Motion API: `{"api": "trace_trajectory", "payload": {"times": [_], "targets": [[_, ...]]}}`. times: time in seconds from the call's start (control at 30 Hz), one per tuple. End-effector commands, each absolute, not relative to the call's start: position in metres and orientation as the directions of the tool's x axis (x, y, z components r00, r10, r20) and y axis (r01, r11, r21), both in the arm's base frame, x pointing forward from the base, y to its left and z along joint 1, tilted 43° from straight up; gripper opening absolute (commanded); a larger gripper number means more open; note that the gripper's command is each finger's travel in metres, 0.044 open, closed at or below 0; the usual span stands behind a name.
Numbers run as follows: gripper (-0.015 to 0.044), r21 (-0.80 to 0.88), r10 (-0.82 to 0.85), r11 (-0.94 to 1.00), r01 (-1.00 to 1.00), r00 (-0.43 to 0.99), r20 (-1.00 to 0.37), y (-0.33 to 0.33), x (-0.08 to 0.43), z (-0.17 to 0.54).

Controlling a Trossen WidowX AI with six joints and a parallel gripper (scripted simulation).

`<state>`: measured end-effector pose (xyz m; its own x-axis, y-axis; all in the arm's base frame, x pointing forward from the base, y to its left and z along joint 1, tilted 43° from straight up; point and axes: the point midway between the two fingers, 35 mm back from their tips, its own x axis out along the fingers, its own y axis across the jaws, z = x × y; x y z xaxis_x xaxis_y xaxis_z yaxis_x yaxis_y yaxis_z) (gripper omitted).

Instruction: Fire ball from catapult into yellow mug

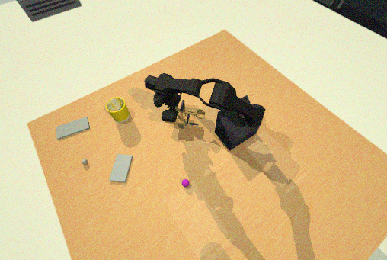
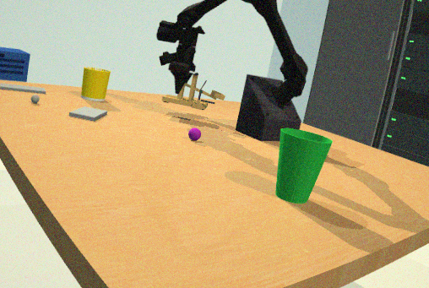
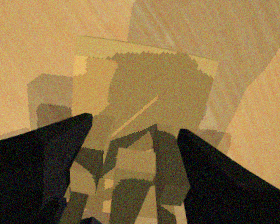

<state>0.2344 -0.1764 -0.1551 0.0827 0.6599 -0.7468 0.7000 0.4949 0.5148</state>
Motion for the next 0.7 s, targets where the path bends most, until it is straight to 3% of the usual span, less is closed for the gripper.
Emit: {"api": "trace_trajectory", "payload": {"times": [0.0, 0.67], "targets": [[0.0, 0.512, 0.657, 0.498, 0.7, 0.081, -0.75, -0.174, 0.235, -0.16], [0.0, 0.513, 0.659, 0.495, 0.701, 0.083, -0.748, -0.152, 0.238, -0.184]]}}
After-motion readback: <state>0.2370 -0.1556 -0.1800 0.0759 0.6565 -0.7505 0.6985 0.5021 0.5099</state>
